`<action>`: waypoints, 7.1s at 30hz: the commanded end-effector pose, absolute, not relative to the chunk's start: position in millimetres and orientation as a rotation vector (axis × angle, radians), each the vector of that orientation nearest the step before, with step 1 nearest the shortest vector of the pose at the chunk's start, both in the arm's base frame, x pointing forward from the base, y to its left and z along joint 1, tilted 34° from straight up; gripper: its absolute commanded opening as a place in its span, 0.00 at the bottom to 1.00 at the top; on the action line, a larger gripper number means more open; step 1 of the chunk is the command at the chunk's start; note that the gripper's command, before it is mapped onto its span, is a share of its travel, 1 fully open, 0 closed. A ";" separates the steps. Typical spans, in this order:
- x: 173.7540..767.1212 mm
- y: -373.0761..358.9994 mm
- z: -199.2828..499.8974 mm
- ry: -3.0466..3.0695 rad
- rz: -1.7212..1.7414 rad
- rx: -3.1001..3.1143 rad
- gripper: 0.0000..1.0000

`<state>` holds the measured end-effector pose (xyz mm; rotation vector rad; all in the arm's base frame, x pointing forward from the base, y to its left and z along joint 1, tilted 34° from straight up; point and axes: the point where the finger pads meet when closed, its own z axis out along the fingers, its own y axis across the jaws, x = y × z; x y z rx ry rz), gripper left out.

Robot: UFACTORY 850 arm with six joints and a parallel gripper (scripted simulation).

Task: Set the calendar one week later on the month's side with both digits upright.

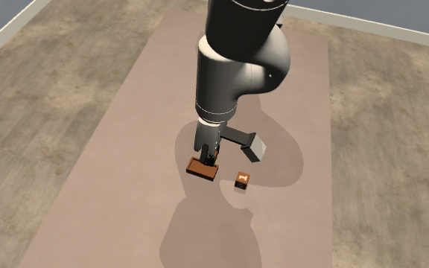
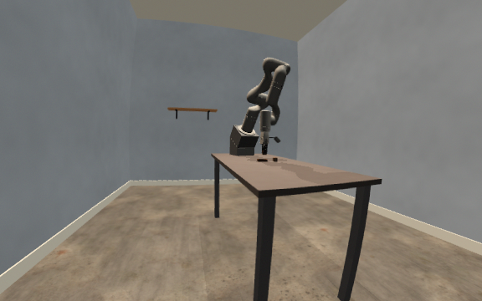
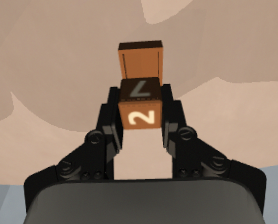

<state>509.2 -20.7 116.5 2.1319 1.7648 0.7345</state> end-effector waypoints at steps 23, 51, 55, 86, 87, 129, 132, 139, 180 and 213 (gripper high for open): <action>480.4 -74.4 151.4 1.764 0.731 2.128 0.27; 471.9 -144.5 125.3 1.766 0.737 2.133 0.27; 476.2 -143.6 118.9 1.766 0.737 2.133 0.27; 520.9 -134.9 50.6 1.766 0.737 2.133 0.27; 520.9 -134.9 50.6 1.766 0.737 2.133 0.27; 521.1 -135.0 50.8 1.766 0.737 2.133 0.27; 521.2 -135.1 50.8 1.766 0.737 2.133 0.27; 521.3 -135.1 50.8 1.766 0.737 2.133 0.27; 523.4 -134.7 47.6 1.766 0.737 2.133 0.27; 523.4 -134.7 47.6 1.766 0.737 2.133 0.27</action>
